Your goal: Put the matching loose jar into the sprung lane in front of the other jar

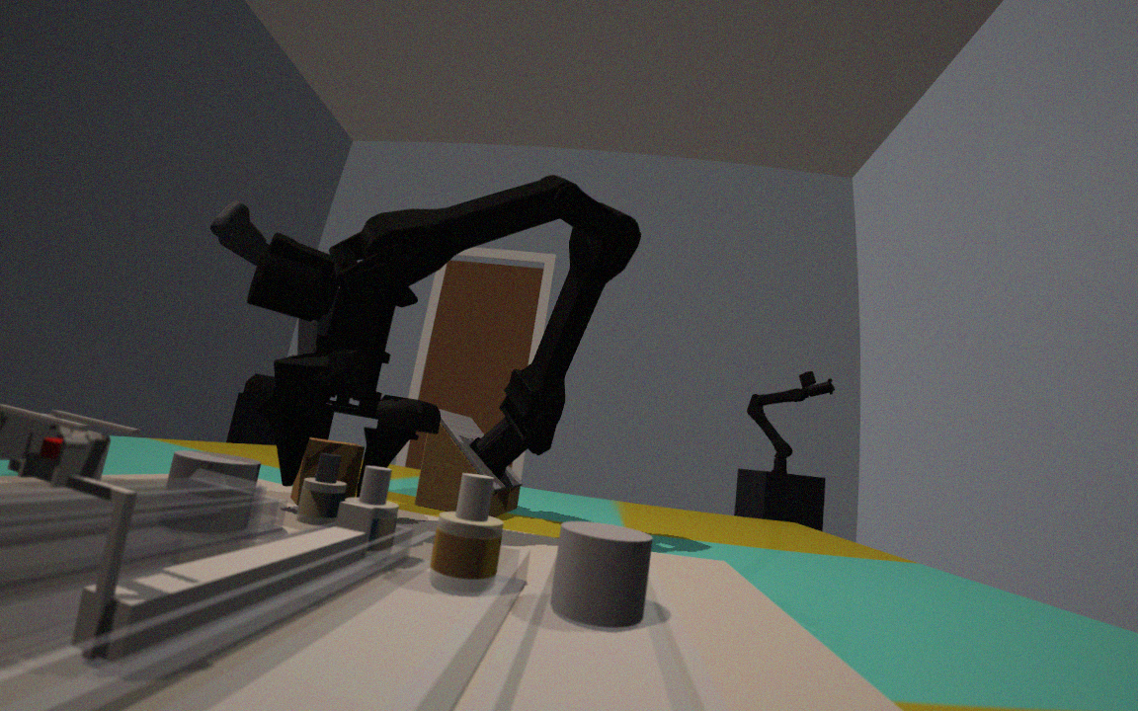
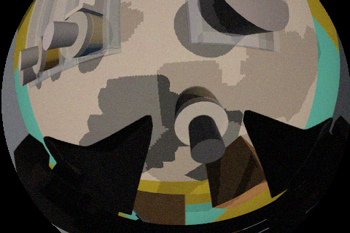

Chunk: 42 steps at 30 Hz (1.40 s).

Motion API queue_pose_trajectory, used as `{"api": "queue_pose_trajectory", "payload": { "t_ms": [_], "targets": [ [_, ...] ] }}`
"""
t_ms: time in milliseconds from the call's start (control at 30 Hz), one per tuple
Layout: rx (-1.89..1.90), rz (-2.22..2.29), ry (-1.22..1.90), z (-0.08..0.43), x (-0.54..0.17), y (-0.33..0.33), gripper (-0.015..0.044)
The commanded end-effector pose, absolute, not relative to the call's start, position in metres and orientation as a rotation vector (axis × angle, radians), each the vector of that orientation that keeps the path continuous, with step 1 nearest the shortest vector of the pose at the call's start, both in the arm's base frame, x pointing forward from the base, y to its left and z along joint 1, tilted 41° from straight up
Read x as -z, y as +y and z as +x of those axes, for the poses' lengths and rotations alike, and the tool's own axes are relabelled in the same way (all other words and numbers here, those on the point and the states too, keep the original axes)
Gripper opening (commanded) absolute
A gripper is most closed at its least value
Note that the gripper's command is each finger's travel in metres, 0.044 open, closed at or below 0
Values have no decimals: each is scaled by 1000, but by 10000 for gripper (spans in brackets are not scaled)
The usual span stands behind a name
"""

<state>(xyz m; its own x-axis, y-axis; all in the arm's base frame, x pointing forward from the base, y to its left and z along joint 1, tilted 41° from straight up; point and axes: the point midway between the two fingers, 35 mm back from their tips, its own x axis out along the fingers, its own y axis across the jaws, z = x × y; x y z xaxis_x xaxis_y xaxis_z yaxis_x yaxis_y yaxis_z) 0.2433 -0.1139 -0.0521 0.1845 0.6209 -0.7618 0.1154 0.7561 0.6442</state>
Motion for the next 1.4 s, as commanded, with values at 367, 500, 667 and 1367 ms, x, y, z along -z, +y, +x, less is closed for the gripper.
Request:
{"api": "queue_pose_trajectory", "payload": {
  "t_ms": [367, 500, 667, 1367],
  "targets": [
    [-395, 675, 1360, 244, 53, -112, 111],
    [-393, 674, 1360, 243, 47, -120, 6],
    [-390, 672, 1362, 236, 23, -143, 0],
    [-389, 663, 1367, 237, -30, -155, 0]
  ]
}}
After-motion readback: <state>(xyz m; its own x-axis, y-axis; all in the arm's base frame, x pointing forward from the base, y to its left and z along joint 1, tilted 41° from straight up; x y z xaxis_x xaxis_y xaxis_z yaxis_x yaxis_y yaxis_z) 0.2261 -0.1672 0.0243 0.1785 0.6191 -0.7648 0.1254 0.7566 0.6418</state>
